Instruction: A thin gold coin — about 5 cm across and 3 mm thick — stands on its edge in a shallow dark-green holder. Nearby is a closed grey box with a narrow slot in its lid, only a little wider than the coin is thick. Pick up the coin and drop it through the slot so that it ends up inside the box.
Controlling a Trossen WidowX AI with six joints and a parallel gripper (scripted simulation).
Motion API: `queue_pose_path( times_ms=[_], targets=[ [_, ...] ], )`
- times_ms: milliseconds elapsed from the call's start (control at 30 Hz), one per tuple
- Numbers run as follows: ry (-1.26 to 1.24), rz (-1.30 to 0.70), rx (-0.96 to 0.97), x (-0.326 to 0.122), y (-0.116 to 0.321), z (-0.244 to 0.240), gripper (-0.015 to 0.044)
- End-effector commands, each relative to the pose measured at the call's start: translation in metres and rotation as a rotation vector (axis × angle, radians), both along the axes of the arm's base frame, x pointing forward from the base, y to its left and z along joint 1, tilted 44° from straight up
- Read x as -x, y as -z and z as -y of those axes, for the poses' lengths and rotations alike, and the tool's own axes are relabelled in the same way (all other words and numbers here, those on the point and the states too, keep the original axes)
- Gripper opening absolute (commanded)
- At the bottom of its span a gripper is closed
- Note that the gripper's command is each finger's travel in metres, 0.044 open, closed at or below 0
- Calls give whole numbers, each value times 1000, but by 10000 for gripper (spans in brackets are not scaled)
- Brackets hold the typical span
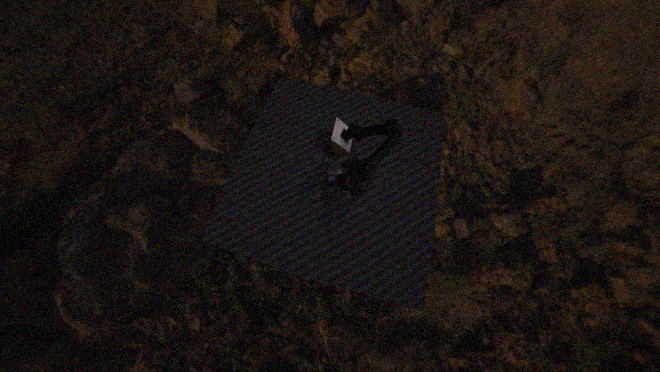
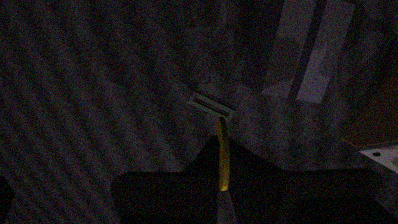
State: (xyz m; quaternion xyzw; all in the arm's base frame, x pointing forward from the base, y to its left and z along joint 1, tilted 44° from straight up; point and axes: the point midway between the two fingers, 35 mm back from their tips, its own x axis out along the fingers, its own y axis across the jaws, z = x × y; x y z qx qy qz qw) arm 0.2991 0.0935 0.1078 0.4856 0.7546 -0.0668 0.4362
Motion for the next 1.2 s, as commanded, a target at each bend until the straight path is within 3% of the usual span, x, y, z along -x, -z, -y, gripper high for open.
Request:
queue_pose_path(
  times_ms=[0, 1167],
  targets=[
    [95, -84, 24, -2, -1, 1, 0],
    [112, -97, 37, 9, 44, 53, 0]
  ],
)
